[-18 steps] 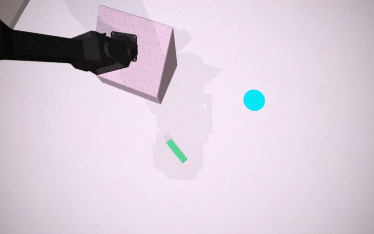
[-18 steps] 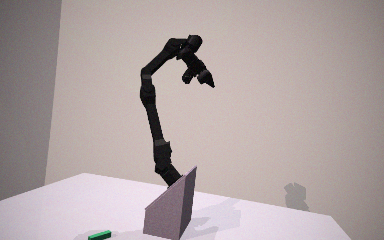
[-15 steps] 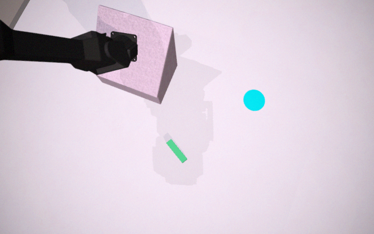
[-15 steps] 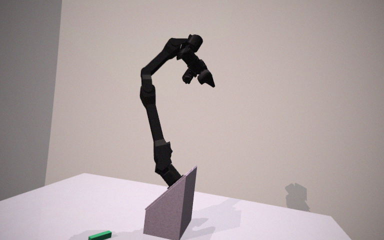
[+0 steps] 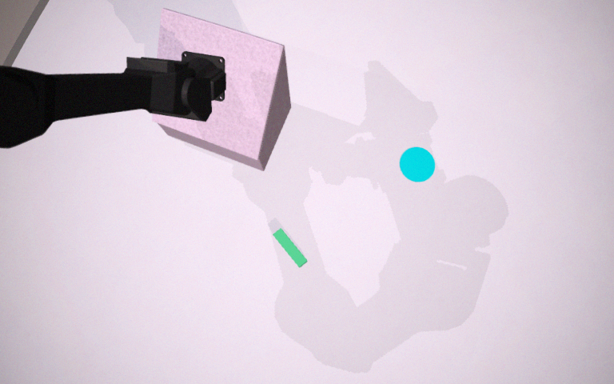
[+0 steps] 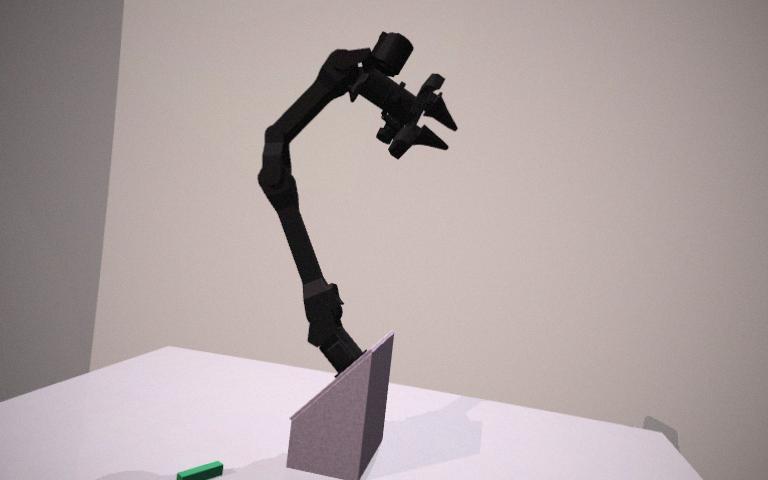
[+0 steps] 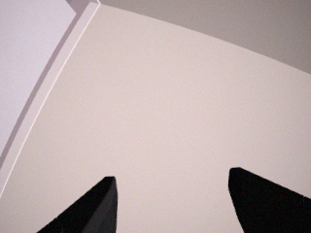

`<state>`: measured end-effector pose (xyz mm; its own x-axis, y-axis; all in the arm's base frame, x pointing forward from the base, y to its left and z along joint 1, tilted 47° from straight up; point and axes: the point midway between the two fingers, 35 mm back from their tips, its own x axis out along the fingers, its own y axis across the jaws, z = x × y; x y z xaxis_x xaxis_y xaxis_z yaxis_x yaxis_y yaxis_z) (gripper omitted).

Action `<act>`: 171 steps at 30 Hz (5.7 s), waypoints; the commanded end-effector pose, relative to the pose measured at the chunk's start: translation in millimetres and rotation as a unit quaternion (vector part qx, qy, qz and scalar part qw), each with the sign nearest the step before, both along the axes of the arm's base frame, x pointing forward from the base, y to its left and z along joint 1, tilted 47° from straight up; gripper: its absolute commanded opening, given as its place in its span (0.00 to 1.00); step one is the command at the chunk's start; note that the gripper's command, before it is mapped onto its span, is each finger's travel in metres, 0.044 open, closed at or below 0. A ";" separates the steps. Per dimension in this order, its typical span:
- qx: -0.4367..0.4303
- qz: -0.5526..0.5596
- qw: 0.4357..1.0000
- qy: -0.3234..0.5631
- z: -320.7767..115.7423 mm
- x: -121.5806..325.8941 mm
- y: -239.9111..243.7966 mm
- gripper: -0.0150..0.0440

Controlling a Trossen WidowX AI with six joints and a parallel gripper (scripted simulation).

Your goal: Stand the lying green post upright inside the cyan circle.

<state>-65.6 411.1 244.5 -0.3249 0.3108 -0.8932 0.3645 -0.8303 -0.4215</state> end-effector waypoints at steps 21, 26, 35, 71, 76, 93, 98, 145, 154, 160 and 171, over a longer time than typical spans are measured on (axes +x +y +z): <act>-0.102 -0.659 0.744 -0.027 -45.5 259.9 -107.9 0.65; -0.106 -0.768 0.632 -0.029 -54.6 297.8 -153.2 0.65; -0.094 -0.913 0.395 -0.037 -69.4 343.1 -245.6 0.65; 0.109 -0.838 -0.513 -0.152 -108.2 254.1 -558.6 0.65; 0.107 -0.838 -0.515 -0.148 -121.0 256.5 -569.7 0.65; 0.110 -0.837 -0.513 -0.154 -187.0 240.7 -645.1 0.43; 0.110 -0.837 -0.513 -0.154 -187.0 240.7 -645.1 0.29; 0.098 -0.847 -0.499 -0.154 -110.0 259.5 -556.4 0.29; 0.047 -0.884 -0.437 -0.162 -119.2 282.4 -545.3 0.29; 0.014 -0.904 -0.392 -0.168 -126.5 297.3 -536.6 0.29; -0.048 -0.933 -0.308 -0.179 -142.5 322.8 -518.2 0.29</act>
